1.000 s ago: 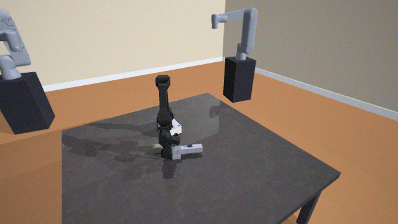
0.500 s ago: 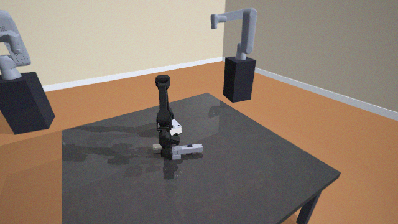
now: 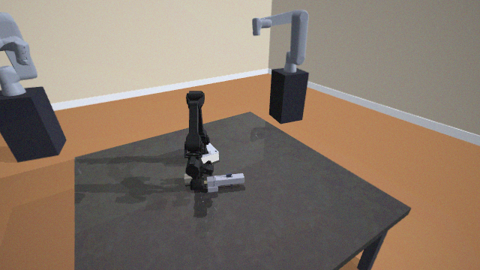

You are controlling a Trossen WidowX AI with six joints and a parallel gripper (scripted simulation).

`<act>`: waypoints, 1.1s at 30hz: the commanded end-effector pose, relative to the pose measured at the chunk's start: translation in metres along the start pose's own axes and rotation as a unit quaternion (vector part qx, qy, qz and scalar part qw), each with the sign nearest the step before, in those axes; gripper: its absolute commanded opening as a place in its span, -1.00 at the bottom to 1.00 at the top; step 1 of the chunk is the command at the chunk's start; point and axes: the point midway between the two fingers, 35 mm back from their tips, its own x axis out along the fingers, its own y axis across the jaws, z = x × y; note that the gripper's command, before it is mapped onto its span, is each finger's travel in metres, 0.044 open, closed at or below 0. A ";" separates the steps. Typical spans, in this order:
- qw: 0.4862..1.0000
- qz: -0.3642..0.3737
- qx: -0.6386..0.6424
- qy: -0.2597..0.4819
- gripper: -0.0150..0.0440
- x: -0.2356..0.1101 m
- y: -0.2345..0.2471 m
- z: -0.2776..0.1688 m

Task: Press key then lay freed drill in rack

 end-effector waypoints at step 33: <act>1.000 -0.001 -0.001 0.001 1.00 0.001 -0.001 -0.019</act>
